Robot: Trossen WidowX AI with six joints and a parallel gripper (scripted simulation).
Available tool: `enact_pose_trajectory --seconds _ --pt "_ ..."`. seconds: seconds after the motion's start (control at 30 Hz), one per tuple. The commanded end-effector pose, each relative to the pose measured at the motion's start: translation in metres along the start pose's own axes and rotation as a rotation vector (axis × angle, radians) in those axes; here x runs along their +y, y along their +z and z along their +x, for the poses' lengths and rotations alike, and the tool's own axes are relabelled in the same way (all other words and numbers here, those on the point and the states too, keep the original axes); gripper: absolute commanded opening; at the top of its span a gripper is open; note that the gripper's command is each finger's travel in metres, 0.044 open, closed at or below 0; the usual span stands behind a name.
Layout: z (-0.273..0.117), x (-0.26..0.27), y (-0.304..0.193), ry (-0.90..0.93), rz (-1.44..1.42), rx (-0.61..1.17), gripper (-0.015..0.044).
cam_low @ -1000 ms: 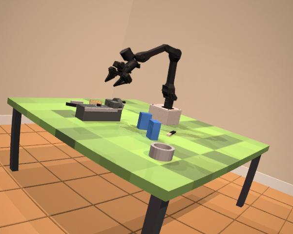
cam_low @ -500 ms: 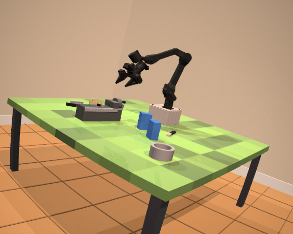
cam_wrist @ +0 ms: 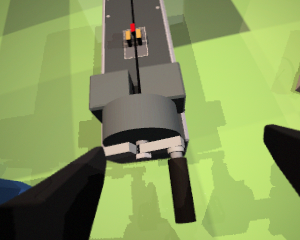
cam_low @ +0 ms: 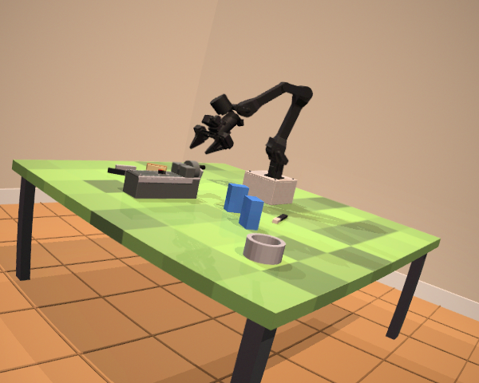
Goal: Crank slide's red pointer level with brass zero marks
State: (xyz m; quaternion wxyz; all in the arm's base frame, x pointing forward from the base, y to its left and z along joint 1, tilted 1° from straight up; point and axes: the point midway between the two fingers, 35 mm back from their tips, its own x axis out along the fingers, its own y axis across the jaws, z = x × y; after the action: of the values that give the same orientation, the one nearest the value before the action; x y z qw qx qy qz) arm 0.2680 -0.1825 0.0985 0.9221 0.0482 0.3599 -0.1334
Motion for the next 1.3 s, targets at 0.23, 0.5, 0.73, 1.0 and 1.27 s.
enact_pose_trajectory --seconds 0.23,0.5,0.73,1.0,1.27 --pt "0.019 0.002 -0.023 0.005 -0.003 0.005 0.0440" --pt "0.029 0.001 -0.032 0.005 -0.003 0.005 0.0440" --pt "0.037 0.001 -0.039 0.005 -0.003 0.005 0.0440" --pt "0.046 0.002 -0.049 0.006 -0.004 0.007 0.0440" --pt "0.054 0.002 -0.059 0.006 -0.003 0.006 0.0440"
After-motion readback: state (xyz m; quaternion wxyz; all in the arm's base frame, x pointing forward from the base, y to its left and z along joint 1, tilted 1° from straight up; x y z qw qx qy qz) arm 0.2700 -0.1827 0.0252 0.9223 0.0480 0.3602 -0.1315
